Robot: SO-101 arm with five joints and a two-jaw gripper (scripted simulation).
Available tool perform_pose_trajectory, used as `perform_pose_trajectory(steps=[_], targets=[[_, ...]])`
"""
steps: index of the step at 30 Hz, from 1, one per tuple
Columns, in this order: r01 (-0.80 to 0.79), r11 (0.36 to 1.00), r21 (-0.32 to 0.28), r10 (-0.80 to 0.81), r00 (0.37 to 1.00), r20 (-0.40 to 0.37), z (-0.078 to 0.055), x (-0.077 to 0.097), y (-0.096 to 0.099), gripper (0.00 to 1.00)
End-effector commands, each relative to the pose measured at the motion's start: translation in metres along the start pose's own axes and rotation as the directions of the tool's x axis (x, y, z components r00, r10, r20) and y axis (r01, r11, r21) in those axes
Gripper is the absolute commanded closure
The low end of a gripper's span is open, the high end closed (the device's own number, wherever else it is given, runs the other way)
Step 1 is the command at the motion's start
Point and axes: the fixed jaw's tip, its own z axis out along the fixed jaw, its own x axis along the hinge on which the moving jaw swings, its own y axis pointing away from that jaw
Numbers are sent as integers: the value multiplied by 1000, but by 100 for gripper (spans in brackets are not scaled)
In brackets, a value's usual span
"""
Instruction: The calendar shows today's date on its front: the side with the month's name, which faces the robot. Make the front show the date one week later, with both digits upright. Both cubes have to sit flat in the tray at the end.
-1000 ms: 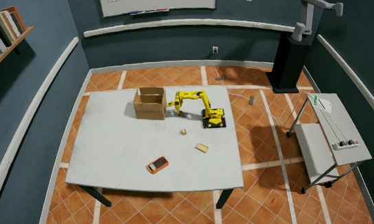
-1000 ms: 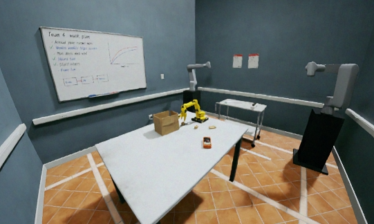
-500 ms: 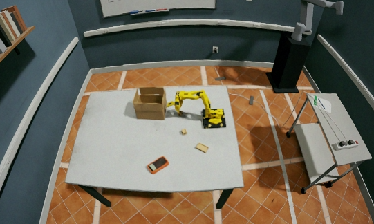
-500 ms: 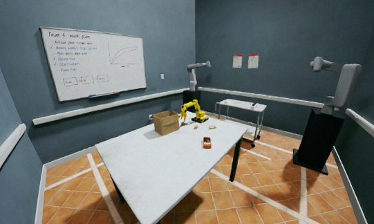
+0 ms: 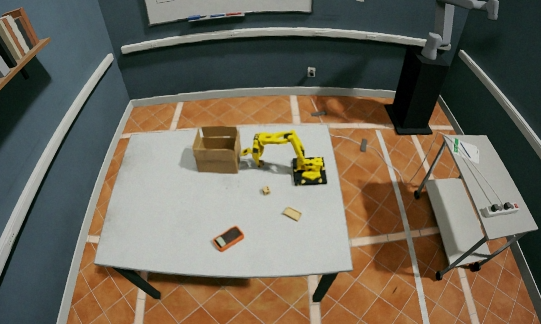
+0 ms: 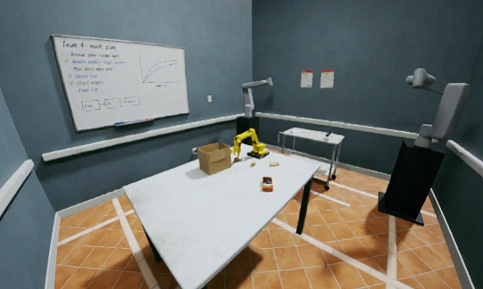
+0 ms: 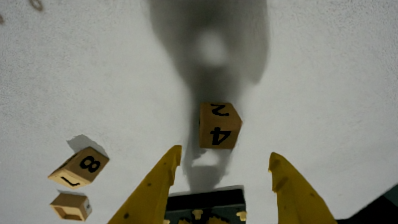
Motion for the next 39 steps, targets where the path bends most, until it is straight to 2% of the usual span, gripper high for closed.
perform_pose_trajectory(steps=[1,10,19,39], targets=[[20,1000,0,-20,1000,-20,11,3,2,65],[20,1000,0,-20,1000,-20,25,3,2,65],[20,1000,0,-20,1000,-20,32,4,2,65],[20,1000,0,-20,1000,-20,33,4,2,66]])
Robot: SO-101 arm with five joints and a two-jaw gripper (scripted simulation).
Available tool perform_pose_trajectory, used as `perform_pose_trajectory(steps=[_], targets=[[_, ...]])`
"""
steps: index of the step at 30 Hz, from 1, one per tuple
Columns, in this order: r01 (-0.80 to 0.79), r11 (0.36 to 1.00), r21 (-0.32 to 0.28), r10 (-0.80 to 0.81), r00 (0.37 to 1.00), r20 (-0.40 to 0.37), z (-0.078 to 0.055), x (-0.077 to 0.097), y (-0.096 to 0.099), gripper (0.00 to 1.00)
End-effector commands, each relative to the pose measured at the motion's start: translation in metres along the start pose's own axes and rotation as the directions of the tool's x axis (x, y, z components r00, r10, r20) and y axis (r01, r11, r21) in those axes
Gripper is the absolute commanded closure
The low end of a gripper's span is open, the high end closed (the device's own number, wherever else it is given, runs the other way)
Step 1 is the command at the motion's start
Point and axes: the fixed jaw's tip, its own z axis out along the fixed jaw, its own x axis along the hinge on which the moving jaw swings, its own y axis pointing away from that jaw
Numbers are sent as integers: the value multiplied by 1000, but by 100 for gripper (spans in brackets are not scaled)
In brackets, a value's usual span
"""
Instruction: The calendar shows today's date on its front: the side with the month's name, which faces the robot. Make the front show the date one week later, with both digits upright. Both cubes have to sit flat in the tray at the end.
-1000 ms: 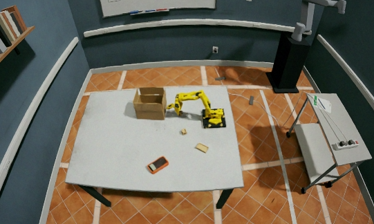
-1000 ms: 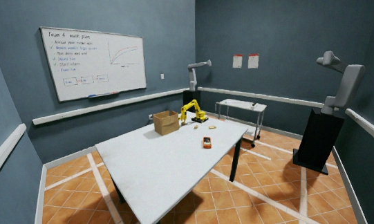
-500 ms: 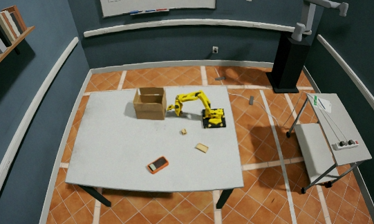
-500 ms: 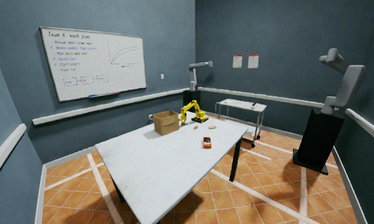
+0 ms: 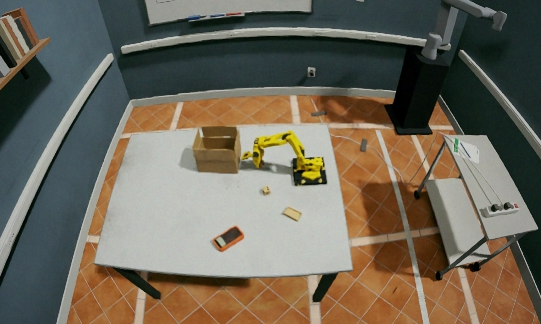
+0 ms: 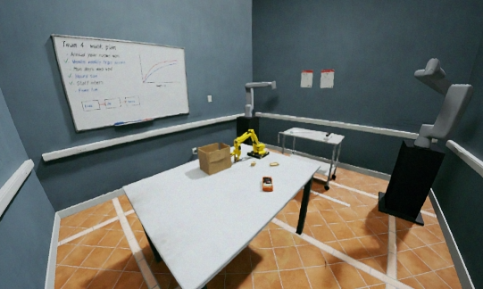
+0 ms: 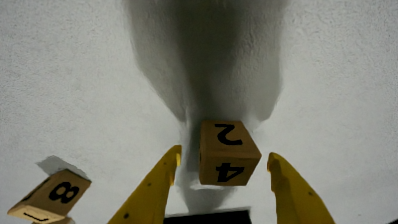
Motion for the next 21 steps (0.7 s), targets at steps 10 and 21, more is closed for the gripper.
perform_pose_trajectory(steps=[10,21], targets=[[18,1000,0,-18,1000,-26,6,5,-1,70],[18,1000,0,-18,1000,-26,6,5,-6,76]])
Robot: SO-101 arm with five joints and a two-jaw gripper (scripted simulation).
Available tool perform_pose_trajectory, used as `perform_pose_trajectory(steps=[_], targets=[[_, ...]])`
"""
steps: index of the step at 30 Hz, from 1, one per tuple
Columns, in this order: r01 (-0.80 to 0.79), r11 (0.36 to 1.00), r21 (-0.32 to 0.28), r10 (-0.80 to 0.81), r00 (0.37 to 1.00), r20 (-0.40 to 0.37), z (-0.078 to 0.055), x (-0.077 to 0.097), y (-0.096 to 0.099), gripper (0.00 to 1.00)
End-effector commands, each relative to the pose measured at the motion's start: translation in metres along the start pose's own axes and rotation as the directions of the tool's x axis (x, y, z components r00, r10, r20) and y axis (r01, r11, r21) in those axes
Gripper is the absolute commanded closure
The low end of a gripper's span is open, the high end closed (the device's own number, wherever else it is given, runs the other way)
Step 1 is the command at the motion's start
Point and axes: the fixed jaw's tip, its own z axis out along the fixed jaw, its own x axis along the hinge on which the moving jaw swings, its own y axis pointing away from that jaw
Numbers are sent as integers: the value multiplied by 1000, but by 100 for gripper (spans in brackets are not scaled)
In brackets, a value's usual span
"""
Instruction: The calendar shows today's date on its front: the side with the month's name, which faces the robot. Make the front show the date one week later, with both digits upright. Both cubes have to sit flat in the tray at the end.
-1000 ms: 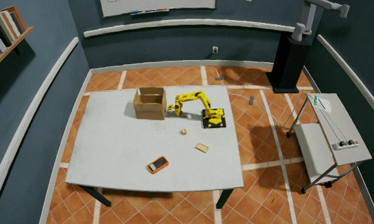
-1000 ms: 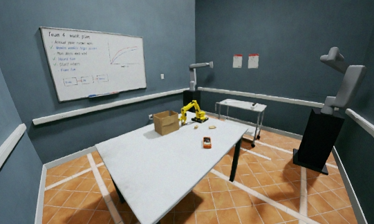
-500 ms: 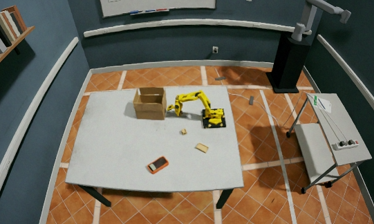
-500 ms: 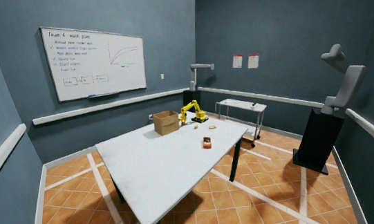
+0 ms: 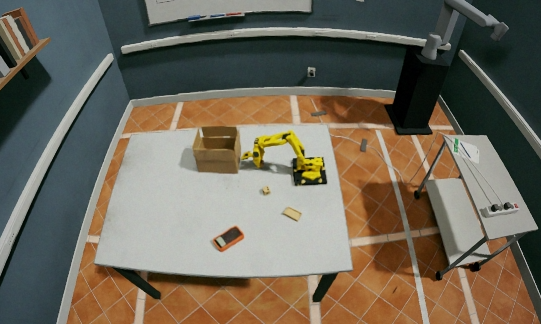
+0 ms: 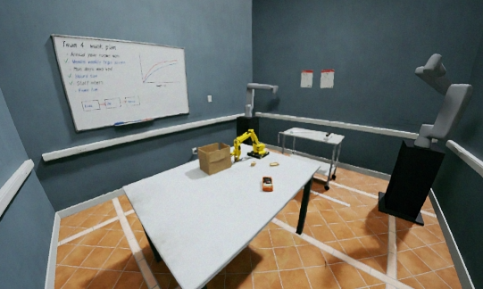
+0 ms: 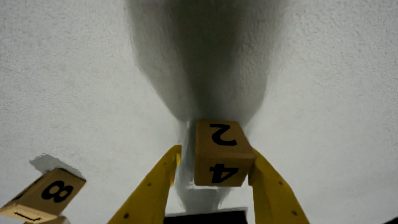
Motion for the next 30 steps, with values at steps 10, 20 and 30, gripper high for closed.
perform_pose_trajectory(steps=[10,20,30], targets=[[0,1000,-1,0,1000,-23,5,4,-6,79],[0,1000,-1,0,1000,-23,5,4,-6,80],[0,1000,-1,0,1000,-23,5,4,-6,84]])
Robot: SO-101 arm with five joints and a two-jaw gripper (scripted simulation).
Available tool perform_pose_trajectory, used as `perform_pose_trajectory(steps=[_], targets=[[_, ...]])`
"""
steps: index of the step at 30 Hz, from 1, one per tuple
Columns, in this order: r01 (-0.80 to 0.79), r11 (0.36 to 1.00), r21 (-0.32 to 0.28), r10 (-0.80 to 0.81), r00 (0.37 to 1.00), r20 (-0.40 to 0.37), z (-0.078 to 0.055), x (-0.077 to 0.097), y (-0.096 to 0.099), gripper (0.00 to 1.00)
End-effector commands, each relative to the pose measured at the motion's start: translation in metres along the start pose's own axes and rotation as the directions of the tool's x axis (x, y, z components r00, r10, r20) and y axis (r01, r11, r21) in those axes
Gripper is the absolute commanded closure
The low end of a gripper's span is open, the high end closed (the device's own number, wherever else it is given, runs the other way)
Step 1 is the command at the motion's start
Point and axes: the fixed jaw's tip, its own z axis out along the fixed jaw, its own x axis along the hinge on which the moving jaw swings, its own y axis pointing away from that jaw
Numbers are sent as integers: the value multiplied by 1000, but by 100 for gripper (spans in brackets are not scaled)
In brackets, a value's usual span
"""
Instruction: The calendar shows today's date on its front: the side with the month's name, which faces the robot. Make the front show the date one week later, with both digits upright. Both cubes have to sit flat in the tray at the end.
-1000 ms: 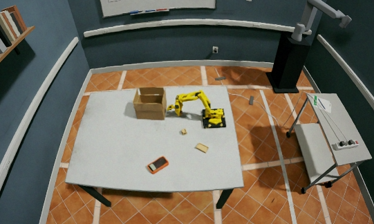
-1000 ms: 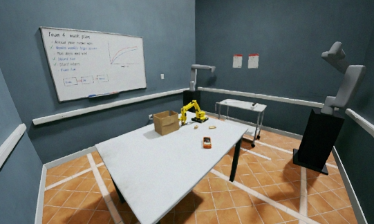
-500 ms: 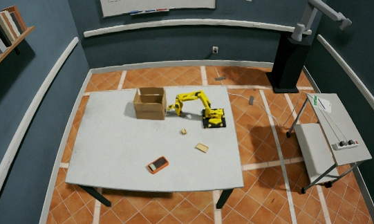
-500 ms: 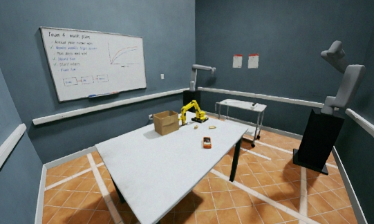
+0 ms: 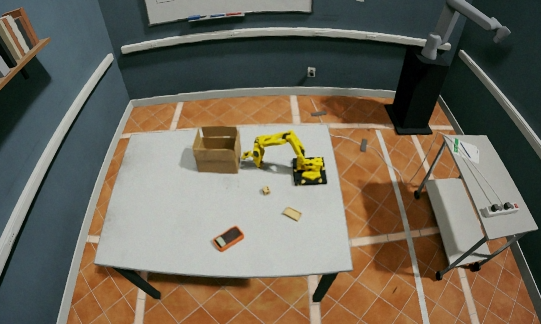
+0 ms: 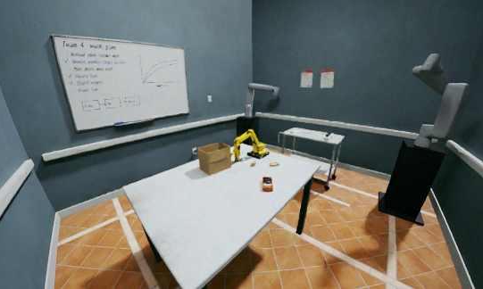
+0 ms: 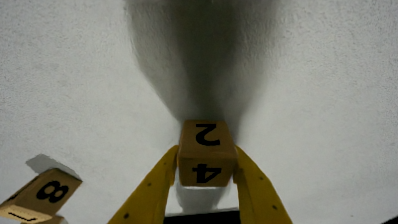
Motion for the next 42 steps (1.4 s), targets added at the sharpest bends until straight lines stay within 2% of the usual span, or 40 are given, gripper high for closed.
perform_pose_trajectory(steps=[1,16,28,32,39,42], targets=[[0,1000,-1,0,1000,-22,5,4,-2,85],[0,1000,-1,0,1000,-22,5,4,-2,99],[0,1000,-1,0,1000,-22,4,4,-2,100],[0,1000,-1,0,1000,-22,-1,3,-2,100],[0,1000,-1,0,1000,-22,-20,2,0,100],[0,1000,-1,0,1000,-22,-23,2,1,100]])
